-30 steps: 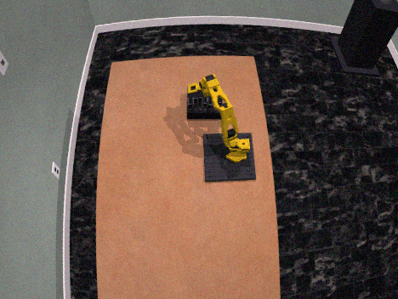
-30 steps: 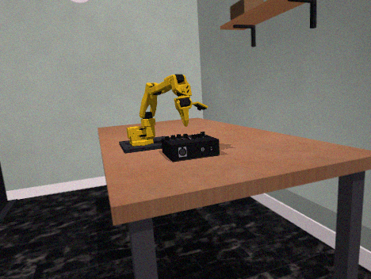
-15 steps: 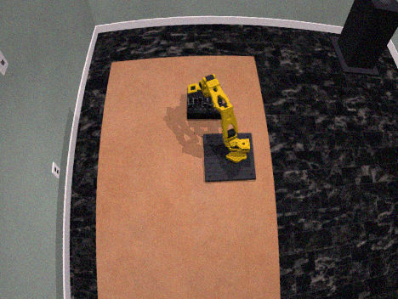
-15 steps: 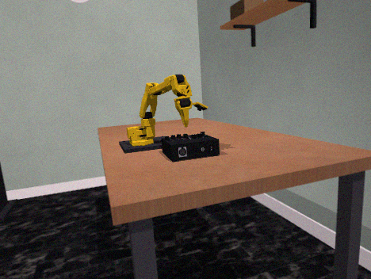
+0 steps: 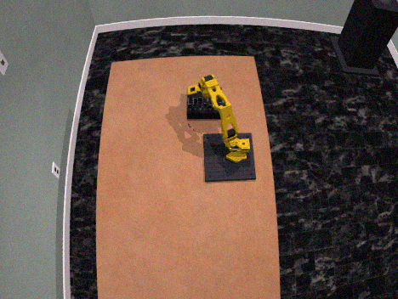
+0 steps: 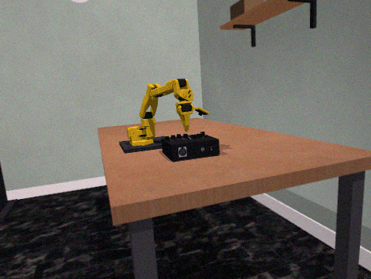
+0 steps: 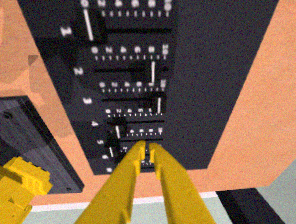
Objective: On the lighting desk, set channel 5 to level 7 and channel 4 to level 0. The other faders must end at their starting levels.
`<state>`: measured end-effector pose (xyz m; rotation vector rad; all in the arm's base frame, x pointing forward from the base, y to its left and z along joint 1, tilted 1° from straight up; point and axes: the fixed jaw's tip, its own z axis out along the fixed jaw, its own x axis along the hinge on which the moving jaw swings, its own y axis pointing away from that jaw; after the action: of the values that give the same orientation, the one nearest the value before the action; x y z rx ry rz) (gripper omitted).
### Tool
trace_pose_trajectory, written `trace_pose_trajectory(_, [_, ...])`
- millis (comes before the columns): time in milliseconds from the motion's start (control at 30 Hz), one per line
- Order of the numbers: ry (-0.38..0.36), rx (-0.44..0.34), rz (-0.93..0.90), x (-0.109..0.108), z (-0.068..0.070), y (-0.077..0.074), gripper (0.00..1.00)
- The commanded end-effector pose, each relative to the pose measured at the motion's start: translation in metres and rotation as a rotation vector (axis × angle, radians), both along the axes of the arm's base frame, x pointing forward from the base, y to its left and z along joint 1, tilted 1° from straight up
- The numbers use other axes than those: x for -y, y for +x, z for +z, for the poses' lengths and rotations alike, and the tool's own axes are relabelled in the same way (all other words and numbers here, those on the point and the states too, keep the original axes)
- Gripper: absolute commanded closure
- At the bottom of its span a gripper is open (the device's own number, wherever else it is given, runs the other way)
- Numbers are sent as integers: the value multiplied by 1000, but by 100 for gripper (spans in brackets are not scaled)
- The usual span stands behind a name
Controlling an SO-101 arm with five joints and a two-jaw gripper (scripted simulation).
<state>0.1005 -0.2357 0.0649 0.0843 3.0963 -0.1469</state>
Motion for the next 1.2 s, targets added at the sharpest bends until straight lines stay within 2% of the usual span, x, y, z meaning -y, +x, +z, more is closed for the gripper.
trace_pose_trajectory(0, [19, -6, 8, -1, -5, 3, 100])
trace_pose_trajectory(567, [31, -11, 8, -1, -9, 3, 100])
trace_pose_trajectory(1167, [66, -26, 10, -1, -21, 3, 100])
